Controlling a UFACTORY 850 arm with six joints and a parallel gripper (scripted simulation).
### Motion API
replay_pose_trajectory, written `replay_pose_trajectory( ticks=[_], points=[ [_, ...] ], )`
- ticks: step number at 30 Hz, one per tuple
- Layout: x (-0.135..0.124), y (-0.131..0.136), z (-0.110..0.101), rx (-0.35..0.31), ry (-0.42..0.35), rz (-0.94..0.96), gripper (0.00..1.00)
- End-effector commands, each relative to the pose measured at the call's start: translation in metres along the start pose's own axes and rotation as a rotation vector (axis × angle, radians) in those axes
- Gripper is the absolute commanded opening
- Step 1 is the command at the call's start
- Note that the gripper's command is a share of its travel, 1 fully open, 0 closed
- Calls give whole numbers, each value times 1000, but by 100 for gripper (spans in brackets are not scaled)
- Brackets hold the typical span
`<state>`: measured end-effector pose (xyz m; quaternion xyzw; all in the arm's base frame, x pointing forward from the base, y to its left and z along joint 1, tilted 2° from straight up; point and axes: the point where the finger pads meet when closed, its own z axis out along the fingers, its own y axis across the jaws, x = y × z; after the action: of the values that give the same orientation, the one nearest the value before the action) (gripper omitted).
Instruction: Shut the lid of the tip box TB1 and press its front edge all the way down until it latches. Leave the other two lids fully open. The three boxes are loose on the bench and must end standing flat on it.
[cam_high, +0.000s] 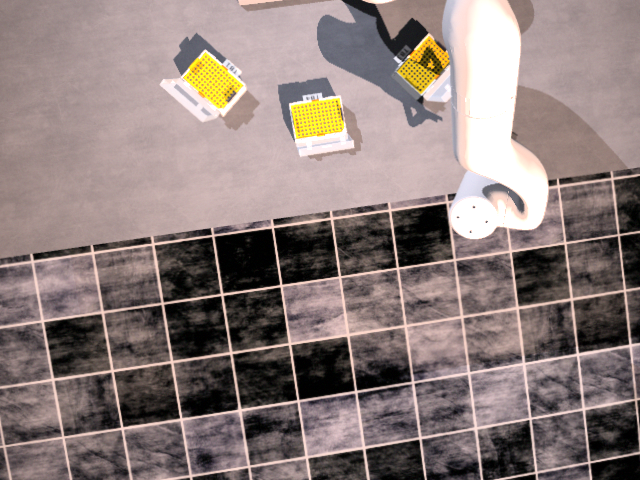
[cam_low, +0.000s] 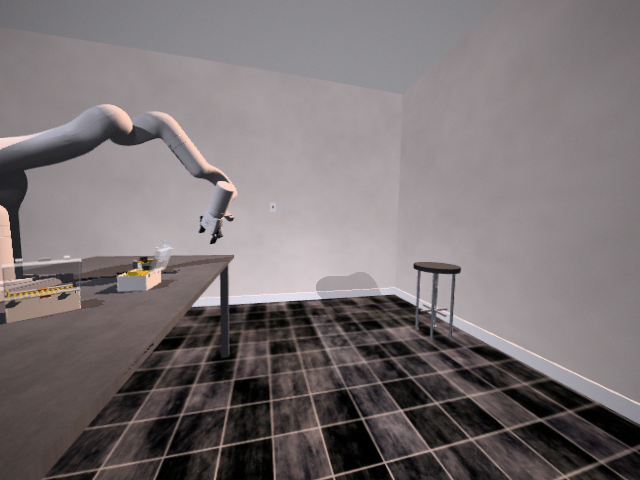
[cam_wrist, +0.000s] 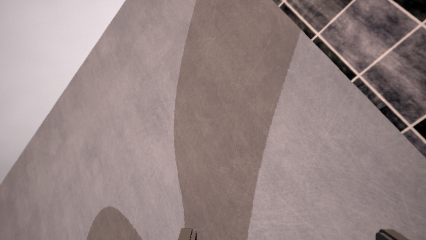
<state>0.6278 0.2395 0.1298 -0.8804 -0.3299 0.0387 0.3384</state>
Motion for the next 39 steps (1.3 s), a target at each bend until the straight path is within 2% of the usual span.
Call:
replay_pose_trajectory(
  ticks=[1,19,22,39],
  points=[
    [-11,2,-11,-22,-11,60,100],
    [-64,11,-51,-135,-46,386,100],
    [-70,12,-55,-135,-46,386,100],
    [-121,16,-88,-237,-47,657,100]
  ],
)
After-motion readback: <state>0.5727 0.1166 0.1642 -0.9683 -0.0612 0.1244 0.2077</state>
